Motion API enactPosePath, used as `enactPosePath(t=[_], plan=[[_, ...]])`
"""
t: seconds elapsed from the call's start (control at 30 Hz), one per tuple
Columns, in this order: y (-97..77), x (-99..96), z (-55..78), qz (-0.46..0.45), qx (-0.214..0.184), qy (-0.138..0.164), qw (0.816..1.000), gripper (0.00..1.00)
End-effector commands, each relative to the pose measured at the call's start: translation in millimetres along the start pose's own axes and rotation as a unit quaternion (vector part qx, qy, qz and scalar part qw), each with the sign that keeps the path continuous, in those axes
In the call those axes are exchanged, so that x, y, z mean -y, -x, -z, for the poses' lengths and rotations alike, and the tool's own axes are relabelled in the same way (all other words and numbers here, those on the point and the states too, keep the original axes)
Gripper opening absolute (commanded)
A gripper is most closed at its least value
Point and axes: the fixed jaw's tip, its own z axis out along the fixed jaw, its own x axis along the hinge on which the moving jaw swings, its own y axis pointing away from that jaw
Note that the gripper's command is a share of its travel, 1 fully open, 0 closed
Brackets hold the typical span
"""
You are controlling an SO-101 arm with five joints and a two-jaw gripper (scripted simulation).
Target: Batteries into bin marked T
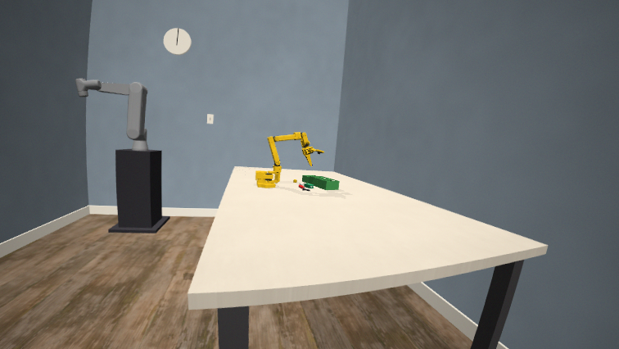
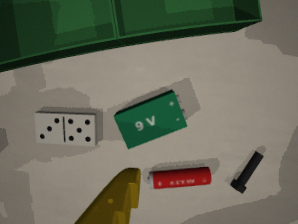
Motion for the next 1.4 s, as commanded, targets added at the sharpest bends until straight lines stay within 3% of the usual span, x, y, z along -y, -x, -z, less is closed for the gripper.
enactPosePath(t=[0.0,0.23,1.37], plan=[[25.9,0.5,1.1,0.018,0.063,-0.005,0.998,1.0],[41.6,1.7,-3.4,0.029,0.096,-0.009,0.995,1.0],[47.1,2.3,-1.3,0.038,0.113,-0.013,0.993,1.0]])
